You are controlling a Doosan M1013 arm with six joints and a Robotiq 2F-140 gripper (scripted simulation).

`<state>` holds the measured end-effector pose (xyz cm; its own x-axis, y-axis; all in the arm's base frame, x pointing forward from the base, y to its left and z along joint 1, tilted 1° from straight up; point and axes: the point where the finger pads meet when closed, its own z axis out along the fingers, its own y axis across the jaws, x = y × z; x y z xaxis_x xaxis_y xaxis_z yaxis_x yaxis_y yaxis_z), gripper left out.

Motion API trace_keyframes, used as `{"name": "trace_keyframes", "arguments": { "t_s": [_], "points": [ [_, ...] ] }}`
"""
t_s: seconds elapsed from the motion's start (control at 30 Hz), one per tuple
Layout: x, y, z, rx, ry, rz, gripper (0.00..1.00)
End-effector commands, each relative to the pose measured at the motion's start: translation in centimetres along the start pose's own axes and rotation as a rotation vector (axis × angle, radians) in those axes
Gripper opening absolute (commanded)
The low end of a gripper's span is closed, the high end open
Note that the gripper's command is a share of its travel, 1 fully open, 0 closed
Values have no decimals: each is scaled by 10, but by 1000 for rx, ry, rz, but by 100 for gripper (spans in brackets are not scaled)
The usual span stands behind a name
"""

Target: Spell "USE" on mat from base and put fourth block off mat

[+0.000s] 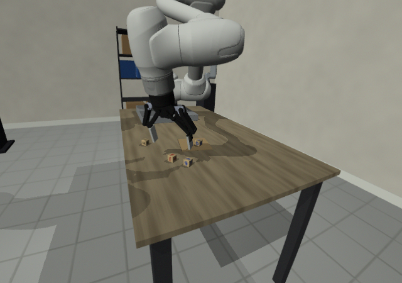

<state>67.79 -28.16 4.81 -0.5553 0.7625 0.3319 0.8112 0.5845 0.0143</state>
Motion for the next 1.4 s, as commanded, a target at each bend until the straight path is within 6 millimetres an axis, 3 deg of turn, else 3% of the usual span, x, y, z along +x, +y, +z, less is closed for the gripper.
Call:
{"name": "trace_keyframes", "arguments": {
  "t_s": [0.0,0.77,0.8,0.87,1.03,1.1,1.13,1.2,1.37],
  "points": [
    [-1,-4,2,0,-2,-1,100],
    [0,-6,2,0,-3,-1,100],
    [3,-19,3,0,-3,-1,100],
    [17,-67,7,0,-4,1,100],
    [45,-132,17,0,-4,1,100],
    [45,-132,17,0,-4,1,100],
    [57,-156,22,0,-4,0,100],
    [73,-182,28,0,-3,-1,100],
    [77,-190,30,0,-2,-1,100]
  ]
}}
